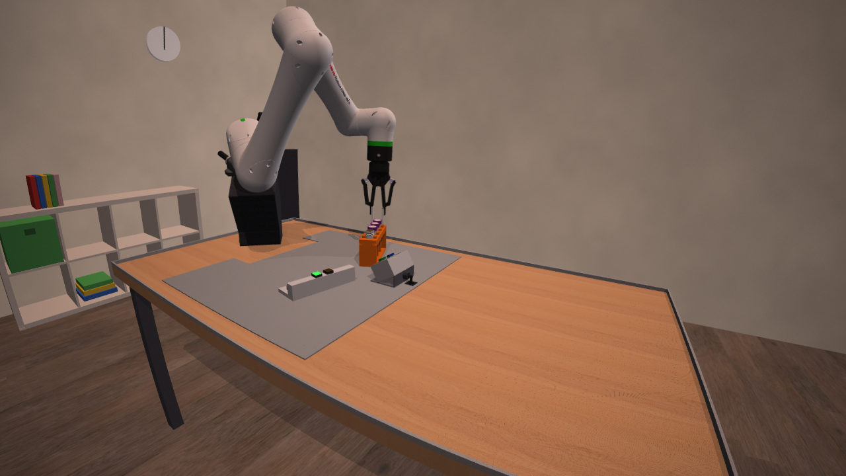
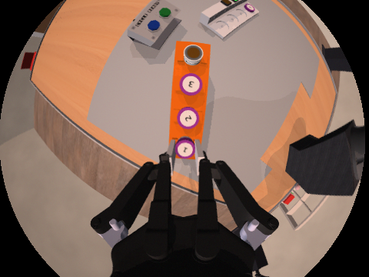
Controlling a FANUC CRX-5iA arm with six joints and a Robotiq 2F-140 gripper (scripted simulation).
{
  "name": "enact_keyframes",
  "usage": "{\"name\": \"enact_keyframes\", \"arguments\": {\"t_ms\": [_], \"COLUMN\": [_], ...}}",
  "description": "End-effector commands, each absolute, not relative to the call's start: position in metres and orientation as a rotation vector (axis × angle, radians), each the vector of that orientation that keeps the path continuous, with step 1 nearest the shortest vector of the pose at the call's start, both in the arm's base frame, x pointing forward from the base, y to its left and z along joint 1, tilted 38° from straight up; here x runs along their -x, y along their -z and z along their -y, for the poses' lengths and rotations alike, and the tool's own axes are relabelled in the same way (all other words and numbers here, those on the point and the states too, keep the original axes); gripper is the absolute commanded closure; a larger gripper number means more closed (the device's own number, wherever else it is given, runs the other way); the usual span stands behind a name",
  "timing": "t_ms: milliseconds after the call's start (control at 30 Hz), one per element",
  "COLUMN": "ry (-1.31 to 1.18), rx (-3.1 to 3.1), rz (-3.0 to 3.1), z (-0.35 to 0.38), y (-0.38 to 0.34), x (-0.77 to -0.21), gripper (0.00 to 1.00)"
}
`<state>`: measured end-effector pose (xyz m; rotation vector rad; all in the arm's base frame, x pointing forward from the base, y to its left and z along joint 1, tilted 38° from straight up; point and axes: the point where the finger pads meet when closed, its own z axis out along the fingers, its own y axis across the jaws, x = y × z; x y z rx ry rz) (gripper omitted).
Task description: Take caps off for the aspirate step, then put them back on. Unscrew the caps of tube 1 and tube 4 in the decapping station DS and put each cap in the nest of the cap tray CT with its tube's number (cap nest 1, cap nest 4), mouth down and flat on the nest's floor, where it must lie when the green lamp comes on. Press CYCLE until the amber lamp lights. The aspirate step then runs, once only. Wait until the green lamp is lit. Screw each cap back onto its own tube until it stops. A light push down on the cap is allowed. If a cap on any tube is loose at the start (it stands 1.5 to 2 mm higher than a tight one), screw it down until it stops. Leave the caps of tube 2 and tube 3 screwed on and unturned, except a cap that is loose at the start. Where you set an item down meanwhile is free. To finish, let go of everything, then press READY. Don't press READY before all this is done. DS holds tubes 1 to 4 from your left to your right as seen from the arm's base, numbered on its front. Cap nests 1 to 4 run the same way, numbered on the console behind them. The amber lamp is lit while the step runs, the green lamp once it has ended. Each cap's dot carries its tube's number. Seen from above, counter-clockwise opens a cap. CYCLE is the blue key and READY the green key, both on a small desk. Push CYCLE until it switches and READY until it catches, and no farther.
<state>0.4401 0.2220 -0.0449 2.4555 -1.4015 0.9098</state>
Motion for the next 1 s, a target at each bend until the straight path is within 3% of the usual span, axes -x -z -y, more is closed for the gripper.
{"name": "enact_keyframes", "arguments": {"t_ms": [0,333,567,600,967], "ry": [-0.989,-1.031,-1.031,-1.031,-1.031], "rx": [-2.301,-2.030,-2.030,-2.030,-2.030], "rz": [1.770,2.220,2.220,2.220,2.220], "z": [-0.2219,-0.2218,-0.2218,-0.2218,-0.2218], "y": [0.0454,0.0457,0.0457,0.0457,0.0457], "x": [-0.4399,-0.4401,-0.4401,-0.4401,-0.4401], "gripper": [1.00,1.00,1.00,0.65,0.65]}}
